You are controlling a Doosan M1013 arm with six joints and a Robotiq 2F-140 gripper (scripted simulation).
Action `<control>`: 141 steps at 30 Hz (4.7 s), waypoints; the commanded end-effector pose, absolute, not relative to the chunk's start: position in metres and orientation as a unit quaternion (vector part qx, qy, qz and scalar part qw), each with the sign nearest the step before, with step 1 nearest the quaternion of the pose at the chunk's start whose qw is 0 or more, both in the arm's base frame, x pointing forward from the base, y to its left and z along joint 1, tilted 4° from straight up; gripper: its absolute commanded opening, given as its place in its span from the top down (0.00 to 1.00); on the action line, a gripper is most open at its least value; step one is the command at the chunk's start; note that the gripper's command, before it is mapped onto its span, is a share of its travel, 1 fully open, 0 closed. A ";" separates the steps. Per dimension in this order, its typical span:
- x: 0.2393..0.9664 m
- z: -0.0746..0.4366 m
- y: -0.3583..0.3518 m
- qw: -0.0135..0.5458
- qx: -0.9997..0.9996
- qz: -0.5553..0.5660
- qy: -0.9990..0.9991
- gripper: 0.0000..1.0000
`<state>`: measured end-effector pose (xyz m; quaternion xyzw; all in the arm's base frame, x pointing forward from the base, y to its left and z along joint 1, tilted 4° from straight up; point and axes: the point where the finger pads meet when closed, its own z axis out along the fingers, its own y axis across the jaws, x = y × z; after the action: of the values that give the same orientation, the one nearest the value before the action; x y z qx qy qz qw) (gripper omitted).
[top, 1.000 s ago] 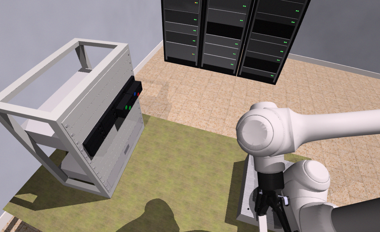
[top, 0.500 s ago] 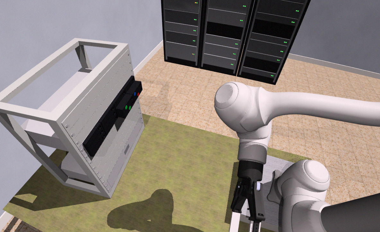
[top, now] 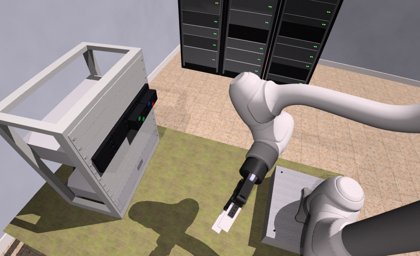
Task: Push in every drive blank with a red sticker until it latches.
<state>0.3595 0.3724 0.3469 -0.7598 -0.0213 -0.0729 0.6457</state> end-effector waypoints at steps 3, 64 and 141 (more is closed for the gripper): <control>0.414 0.351 0.355 0.661 -0.740 -0.118 0.034 0.00; 0.674 0.272 0.013 0.571 -0.566 -0.396 0.443 0.00; 0.688 0.271 0.025 0.569 -0.565 -0.398 0.446 0.00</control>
<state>0.6858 0.0223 0.2712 -0.5651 0.4459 -0.3976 0.5690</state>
